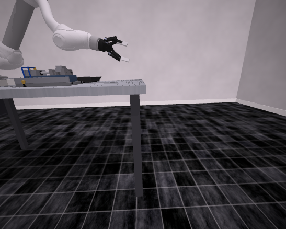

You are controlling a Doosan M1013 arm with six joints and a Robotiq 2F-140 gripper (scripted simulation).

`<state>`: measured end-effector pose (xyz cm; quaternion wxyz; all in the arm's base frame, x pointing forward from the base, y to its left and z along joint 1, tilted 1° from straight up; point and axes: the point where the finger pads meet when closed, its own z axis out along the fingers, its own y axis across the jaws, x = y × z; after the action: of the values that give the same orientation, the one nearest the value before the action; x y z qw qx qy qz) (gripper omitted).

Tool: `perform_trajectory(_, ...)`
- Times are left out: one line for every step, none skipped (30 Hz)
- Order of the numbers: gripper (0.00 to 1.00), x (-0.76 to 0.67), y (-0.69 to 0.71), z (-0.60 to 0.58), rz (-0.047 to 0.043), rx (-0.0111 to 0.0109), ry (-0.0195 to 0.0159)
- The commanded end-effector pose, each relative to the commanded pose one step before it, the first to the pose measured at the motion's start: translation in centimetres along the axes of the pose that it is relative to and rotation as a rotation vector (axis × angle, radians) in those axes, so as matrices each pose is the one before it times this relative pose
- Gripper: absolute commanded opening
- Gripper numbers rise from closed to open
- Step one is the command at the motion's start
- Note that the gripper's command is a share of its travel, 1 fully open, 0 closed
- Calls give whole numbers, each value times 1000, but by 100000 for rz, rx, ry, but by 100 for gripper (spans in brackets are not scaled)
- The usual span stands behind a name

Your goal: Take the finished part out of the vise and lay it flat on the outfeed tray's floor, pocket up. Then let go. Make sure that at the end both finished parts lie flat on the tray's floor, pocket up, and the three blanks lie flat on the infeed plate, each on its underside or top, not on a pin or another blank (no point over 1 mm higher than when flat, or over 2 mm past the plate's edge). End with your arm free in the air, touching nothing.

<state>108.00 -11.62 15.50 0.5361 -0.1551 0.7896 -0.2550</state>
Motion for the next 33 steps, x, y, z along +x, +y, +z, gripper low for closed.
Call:
perform_trajectory(100,-19,-15,-8,9,10,-16)
perform_trajectory(100,0,0,0,0,0,0)
perform_trajectory(100,0,0,0,0,0,0)
perform_trajectory(100,0,0,0,0,0,0)
perform_trajectory(100,0,0,0,0,0,0)
perform_trajectory(100,0,0,0,0,0,0)
perform_trajectory(100,0,0,0,0,0,0)
perform_trajectory(100,0,0,0,0,0,0)
perform_trajectory(100,0,0,0,0,0,0)
perform_trajectory(100,0,0,0,0,0,0)
perform_trajectory(100,0,0,0,0,0,0)
perform_trajectory(100,0,0,0,0,0,0)
perform_trajectory(100,0,0,0,0,0,0)
perform_trajectory(100,0,0,0,0,0,0)
perform_trajectory(100,0,0,0,0,0,0)
perform_trajectory(100,0,0,0,0,0,0)
perform_trajectory(100,0,0,0,0,0,0)
perform_trajectory(100,1,-6,-1,12,13,4)
perform_trajectory(100,4,-44,-5,84,88,27)
perform_trajectory(100,12,-115,-12,219,229,70)
perform_trajectory(100,22,-215,-23,408,428,132)
perform_trajectory(100,36,-340,-36,644,677,211)
perform_trajectory(100,53,-485,-51,918,966,308)
perform_trajectory(100,73,-646,-67,1222,1289,421)
perform_trajectory(100,97,-820,-84,1548,1638,553)
perform_trajectory(100,124,-1003,-100,1889,2005,705)
perform_trajectory(100,155,-1191,-115,2238,2383,879)
perform_trajectory(100,191,-1380,-129,2588,2764,1077)
perform_trajectory(100,232,-1567,-140,2933,3142,1301)
perform_trajectory(100,212,-1372,-111,2565,2752,1210)
perform_trajectory(100,190,-1186,-88,2216,2380,1101)
perform_trajectory(100,185,-1109,-77,2072,2227,1077)
perform_trajectory(100,0,0,0,0,0,0)
